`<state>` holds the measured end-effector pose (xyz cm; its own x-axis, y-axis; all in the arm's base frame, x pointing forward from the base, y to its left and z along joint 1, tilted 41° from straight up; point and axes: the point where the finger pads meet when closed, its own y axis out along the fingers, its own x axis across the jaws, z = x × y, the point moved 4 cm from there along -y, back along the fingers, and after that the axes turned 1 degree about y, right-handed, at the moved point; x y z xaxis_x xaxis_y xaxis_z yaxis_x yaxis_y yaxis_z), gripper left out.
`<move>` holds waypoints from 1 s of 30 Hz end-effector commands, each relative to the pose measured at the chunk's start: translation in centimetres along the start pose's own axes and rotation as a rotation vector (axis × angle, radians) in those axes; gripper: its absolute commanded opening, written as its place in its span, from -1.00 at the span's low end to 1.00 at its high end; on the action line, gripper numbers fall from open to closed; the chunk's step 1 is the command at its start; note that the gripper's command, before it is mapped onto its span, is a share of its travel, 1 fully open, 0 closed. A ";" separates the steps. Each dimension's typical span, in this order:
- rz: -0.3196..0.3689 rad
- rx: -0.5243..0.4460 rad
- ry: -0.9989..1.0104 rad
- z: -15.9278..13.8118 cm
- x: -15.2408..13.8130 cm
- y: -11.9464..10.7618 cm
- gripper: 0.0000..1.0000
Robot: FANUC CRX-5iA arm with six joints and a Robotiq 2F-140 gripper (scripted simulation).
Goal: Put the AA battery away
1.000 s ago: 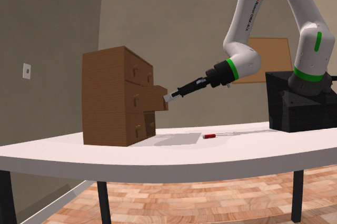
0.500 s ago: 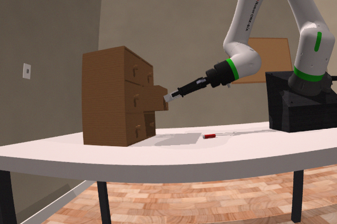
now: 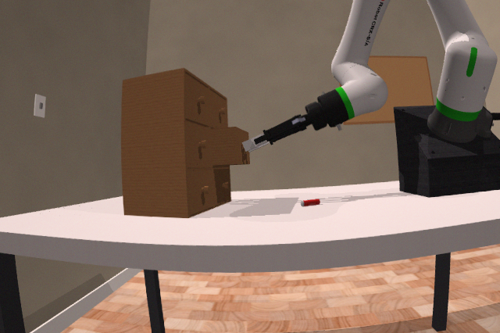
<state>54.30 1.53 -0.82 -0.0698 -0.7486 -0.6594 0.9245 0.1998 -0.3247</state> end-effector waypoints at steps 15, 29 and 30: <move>0.000 0.000 0.000 -1.6 0.0 -4.4 -0.60; 0.000 0.000 0.000 -1.6 0.0 -6.9 -0.60; 0.000 0.000 0.000 -1.6 0.0 -7.5 -0.60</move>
<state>48.32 1.25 0.00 -0.0707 -0.7491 -0.6587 0.9255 0.1971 -0.3235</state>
